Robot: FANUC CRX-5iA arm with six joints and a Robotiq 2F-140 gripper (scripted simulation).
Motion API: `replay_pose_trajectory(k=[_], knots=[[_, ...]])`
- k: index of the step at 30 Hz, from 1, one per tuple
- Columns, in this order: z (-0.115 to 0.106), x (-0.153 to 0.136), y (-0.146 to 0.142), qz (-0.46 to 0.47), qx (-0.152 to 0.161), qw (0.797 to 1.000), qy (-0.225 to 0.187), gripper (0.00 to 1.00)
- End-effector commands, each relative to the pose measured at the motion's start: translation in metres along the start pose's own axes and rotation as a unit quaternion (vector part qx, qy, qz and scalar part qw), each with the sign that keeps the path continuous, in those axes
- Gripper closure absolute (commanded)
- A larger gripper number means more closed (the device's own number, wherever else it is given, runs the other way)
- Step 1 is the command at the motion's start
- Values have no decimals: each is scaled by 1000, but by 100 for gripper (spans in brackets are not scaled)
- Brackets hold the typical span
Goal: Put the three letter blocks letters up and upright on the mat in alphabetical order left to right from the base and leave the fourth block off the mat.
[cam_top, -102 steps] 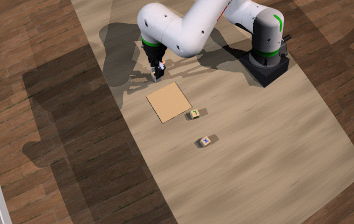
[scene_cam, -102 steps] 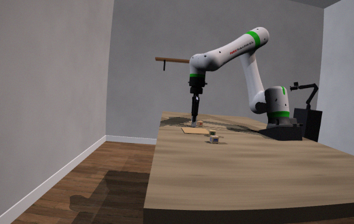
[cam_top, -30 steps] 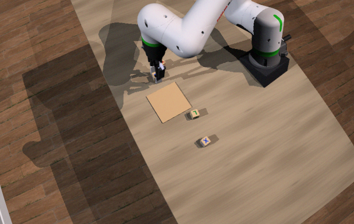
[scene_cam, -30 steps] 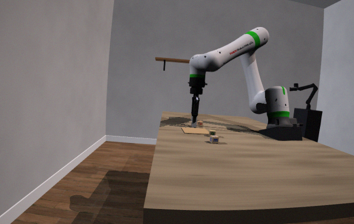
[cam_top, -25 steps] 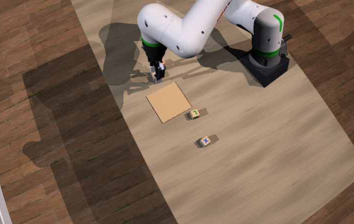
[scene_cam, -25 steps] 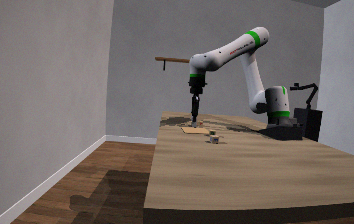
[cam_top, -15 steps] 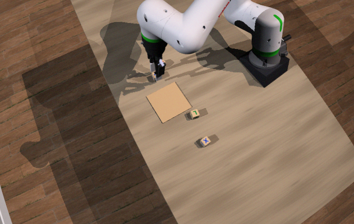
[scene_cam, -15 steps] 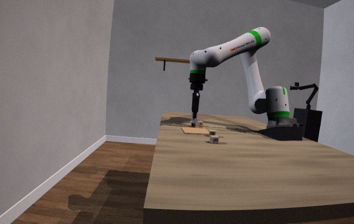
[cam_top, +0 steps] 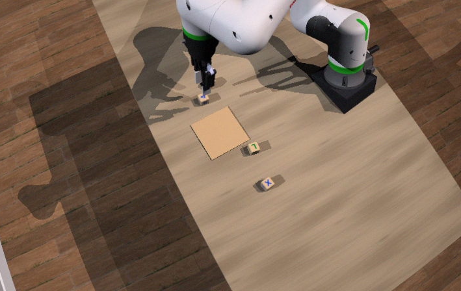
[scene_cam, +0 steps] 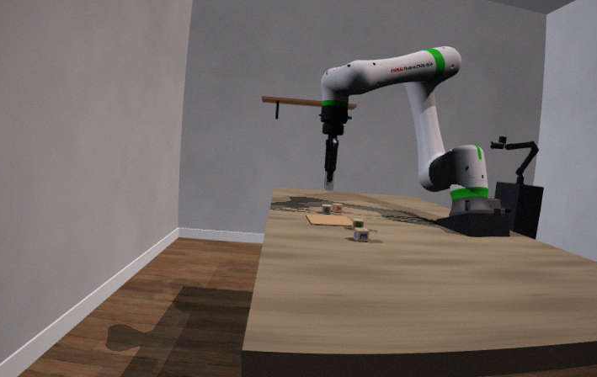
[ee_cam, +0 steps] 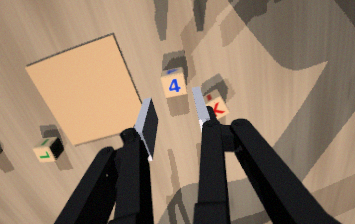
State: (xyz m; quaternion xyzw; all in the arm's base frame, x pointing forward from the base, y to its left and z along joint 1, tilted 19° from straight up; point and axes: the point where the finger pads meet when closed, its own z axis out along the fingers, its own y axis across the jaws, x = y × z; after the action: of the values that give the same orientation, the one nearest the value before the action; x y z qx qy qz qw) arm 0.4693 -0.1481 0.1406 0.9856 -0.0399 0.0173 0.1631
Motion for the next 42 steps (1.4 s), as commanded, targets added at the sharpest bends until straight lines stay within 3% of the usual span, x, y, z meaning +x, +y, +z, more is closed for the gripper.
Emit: replay_pose_trajectory(k=[1,6,7,27,36,41,42], knots=[[-4,0,0,0,0,1000,0,72],[-5,0,0,0,0,1000,0,72],[-5,0,0,0,0,1000,0,0],[-5,0,0,-2,0,1000,0,0],[-4,-42,42,-153,0,988,0,0],[-4,-48,47,-172,0,985,0,0],[-4,-48,47,-172,0,985,0,60]])
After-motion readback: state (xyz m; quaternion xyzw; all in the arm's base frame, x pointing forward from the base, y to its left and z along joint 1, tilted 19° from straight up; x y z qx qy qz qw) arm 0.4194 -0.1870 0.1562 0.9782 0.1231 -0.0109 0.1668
